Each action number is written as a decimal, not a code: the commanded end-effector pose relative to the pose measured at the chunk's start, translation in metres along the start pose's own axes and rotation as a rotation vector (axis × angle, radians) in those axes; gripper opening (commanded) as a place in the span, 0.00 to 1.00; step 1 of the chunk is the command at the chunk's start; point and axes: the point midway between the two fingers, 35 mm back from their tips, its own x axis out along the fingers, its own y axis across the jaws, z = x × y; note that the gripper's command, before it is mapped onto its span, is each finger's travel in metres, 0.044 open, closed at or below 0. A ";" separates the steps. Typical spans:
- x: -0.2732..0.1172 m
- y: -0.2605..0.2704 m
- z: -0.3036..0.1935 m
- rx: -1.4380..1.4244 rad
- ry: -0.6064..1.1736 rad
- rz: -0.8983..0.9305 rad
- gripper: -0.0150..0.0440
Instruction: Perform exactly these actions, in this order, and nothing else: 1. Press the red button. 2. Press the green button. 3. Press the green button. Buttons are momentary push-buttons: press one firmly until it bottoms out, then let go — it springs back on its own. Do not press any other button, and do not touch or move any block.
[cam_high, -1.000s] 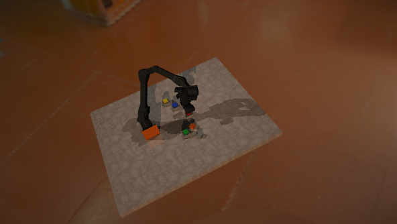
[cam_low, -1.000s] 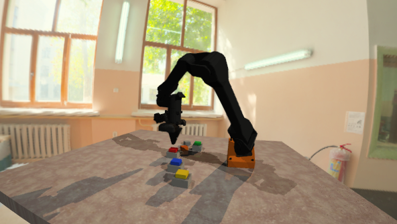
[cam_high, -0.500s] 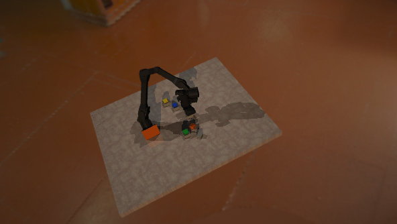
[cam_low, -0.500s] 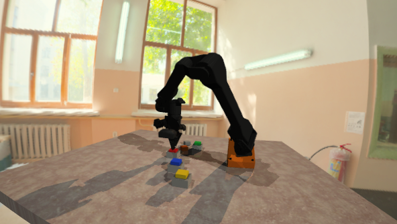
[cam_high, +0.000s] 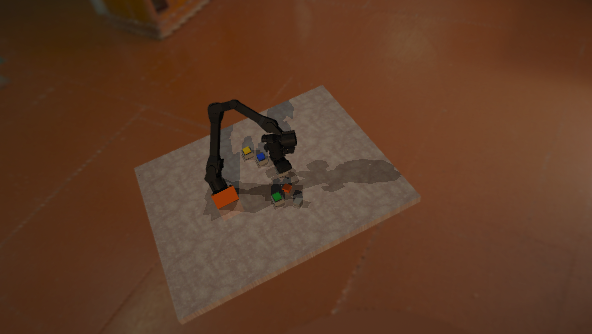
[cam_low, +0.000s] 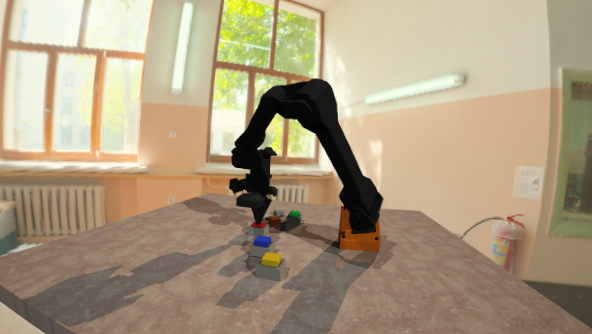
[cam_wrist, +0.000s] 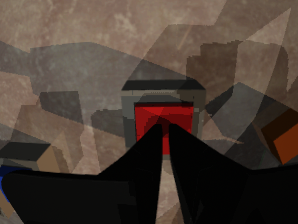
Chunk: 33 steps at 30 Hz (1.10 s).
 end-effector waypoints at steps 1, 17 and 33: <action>0.001 0.001 -0.001 0.006 0.002 0.003 0.29; -0.096 0.000 0.000 0.007 0.003 0.000 0.29; -0.097 -0.143 -0.084 0.009 0.005 -0.009 0.29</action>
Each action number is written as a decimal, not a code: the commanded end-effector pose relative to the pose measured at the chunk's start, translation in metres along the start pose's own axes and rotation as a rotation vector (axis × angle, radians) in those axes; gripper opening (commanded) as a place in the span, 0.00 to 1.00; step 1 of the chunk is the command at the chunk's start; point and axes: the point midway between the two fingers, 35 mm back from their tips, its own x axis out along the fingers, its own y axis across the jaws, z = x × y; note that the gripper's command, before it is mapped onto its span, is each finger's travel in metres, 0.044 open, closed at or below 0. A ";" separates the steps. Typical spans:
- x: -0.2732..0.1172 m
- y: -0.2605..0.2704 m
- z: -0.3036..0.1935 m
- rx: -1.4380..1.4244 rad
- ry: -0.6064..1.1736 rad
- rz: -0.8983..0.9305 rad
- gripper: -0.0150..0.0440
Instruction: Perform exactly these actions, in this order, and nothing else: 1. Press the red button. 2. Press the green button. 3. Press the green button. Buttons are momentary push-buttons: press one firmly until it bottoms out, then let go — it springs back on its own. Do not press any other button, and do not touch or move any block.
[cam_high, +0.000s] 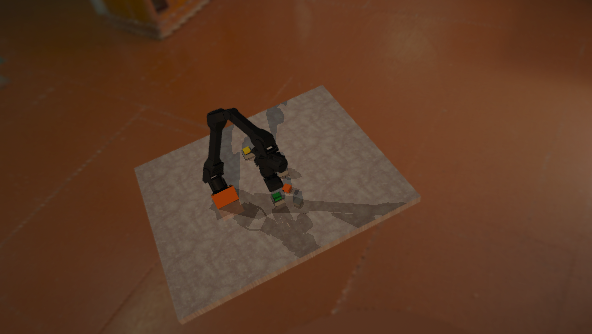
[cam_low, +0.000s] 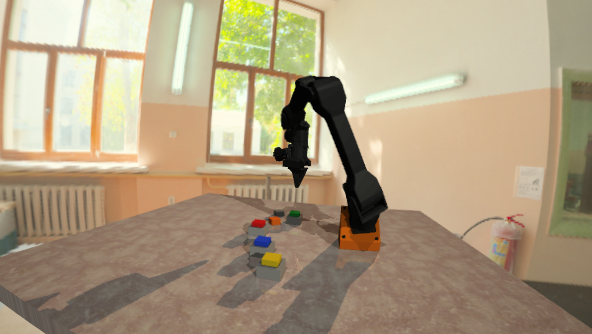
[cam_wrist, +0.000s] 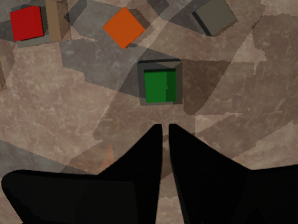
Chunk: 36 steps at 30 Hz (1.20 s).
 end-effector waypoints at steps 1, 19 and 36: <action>0.000 0.000 0.002 -0.033 0.006 -0.012 0.29; 0.073 0.000 0.002 -0.034 0.005 -0.010 0.29; 0.095 0.000 0.002 -0.034 0.005 -0.009 0.29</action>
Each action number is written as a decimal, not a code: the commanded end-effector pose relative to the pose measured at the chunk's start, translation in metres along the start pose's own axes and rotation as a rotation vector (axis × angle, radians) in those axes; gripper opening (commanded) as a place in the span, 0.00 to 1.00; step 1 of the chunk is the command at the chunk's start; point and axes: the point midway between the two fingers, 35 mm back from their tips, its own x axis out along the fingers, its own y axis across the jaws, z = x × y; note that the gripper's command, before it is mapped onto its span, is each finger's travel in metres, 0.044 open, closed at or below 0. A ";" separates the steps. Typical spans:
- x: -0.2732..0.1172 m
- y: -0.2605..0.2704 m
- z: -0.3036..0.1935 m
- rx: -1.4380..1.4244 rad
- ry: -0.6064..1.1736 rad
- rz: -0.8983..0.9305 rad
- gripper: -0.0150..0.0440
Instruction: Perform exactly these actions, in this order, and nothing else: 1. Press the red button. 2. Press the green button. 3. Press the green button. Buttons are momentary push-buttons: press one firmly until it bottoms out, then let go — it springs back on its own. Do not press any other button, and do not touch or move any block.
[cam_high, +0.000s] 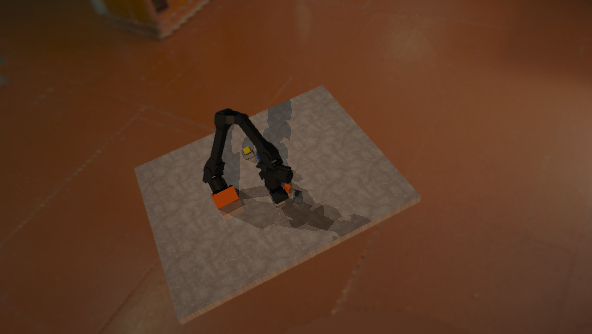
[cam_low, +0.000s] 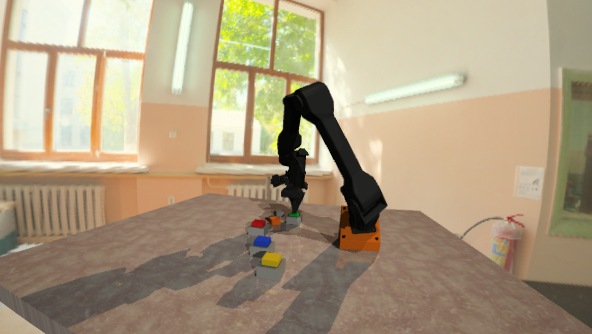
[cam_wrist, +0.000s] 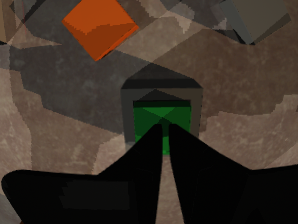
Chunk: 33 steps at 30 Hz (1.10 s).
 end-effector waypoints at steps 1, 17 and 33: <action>0.003 0.001 -0.001 0.007 0.001 0.005 0.29; 0.003 0.001 -0.001 0.007 0.001 0.005 0.29; -0.020 0.001 -0.001 0.007 0.001 0.004 0.29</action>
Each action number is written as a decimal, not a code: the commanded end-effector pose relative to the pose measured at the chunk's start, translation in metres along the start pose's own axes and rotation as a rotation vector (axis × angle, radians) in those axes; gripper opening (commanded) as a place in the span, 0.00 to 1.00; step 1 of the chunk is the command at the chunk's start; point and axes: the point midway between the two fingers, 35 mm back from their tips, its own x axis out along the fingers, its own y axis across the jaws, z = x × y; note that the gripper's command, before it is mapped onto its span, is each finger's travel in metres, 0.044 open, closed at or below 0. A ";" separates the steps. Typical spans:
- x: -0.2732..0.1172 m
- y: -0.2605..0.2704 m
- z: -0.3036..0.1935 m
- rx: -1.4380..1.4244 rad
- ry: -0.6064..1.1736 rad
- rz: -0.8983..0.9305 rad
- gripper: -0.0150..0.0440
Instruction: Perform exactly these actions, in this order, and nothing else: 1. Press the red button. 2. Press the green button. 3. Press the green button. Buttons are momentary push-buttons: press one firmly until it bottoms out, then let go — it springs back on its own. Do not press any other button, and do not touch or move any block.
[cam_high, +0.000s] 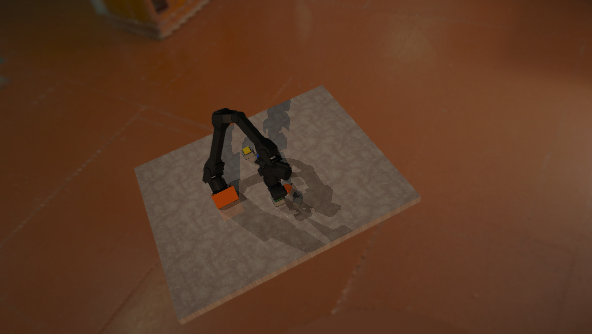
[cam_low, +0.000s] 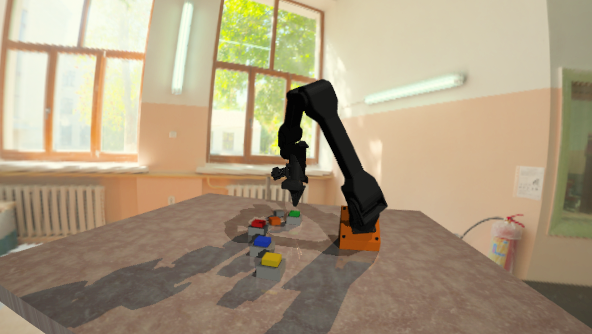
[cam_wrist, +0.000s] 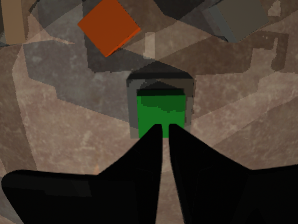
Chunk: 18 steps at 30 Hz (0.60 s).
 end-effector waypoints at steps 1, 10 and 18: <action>0.007 0.001 0.000 0.002 0.002 0.004 0.29; 0.021 0.001 -0.001 0.002 0.002 0.004 0.29; 0.028 0.001 -0.001 0.001 0.002 0.005 0.29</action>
